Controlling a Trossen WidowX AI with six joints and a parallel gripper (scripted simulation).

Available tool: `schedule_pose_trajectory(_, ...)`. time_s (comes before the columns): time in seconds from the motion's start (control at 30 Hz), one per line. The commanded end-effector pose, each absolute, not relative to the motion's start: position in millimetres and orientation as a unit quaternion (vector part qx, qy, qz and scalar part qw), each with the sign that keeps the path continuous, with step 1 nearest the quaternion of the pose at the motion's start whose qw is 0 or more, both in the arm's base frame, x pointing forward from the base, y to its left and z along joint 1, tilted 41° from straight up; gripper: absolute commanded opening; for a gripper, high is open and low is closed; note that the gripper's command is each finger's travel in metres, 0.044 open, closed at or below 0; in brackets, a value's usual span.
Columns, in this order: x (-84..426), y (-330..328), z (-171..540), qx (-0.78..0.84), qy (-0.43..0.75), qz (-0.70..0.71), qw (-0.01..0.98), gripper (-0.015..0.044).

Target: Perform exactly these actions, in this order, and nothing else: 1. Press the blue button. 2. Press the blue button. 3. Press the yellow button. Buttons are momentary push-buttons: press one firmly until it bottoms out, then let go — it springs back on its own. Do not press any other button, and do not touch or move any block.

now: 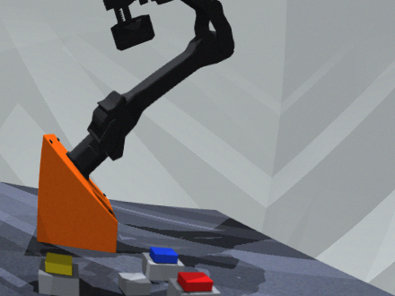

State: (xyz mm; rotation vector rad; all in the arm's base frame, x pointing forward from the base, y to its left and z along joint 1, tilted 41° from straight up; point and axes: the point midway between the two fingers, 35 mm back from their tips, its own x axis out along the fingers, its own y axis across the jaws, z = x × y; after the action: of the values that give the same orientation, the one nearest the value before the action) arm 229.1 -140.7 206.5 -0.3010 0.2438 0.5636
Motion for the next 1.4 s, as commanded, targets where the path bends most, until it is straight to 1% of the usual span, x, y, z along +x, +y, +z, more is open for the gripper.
schedule_pose_trajectory(0.0,241.4,-85.3,185.1,-0.011,0.228,0.348,0.909,0.04)
schedule_pose_trajectory(0.23,241.6,-6.0,155.6,0.142,0.423,0.38,0.81,0.04)
schedule_pose_trajectory(0.37,232.0,31.2,140.8,0.191,0.526,0.355,0.749,0.04)
schedule_pose_trajectory(0.53,213.9,70.3,123.8,0.224,0.635,0.288,0.681,0.04)
schedule_pose_trajectory(0.6,208.7,78.7,119.9,0.228,0.658,0.267,0.666,0.04)
schedule_pose_trajectory(0.9,208.2,79.5,119.5,0.229,0.66,0.265,0.665,0.04)
schedule_pose_trajectory(1.1,207.8,118.5,75.0,0.229,0.66,0.265,0.665,0.0242)
schedule_pose_trajectory(1.37,207.4,120.3,73.3,0.229,0.659,0.266,0.665,0.0033)
